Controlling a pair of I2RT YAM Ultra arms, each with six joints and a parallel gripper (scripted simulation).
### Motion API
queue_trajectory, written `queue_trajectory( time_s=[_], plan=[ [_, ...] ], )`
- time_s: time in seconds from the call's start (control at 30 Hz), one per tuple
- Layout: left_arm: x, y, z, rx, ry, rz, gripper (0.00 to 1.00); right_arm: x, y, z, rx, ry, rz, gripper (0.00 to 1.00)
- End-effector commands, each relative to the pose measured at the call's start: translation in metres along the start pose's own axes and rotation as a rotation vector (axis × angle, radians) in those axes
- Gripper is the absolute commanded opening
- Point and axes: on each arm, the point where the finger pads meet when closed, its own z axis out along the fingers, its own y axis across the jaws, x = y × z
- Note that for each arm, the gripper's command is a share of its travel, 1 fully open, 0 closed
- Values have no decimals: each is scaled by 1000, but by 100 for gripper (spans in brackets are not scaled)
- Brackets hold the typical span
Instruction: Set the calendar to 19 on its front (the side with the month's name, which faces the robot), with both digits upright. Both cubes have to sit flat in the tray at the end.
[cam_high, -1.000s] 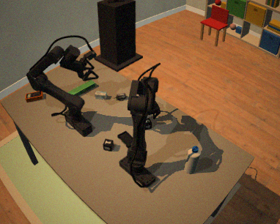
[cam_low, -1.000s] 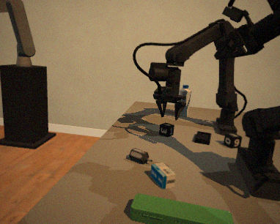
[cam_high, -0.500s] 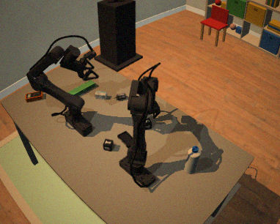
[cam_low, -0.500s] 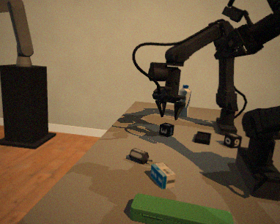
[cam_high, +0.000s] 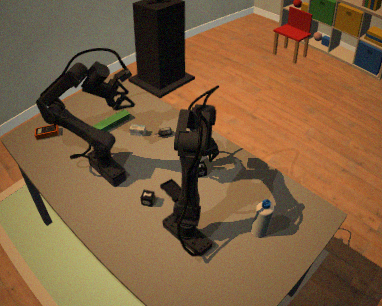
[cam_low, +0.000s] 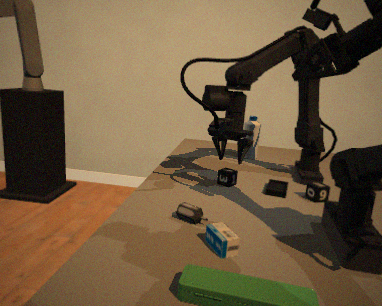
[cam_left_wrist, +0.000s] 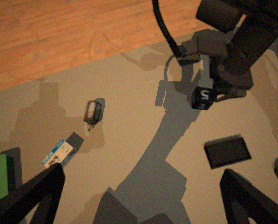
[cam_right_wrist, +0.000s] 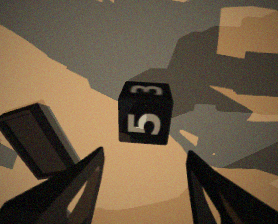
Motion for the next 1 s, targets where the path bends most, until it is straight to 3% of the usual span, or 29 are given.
queue_trajectory(
  time_s=[0.0,0.97],
  plan=[
    [0,0,5,-19,8,4,100,-11,-3,-8,18,-24,0,69],
    [0,0,5,-19,8,4,100,-20,-1,5,27,-1,31,69]
  ],
)
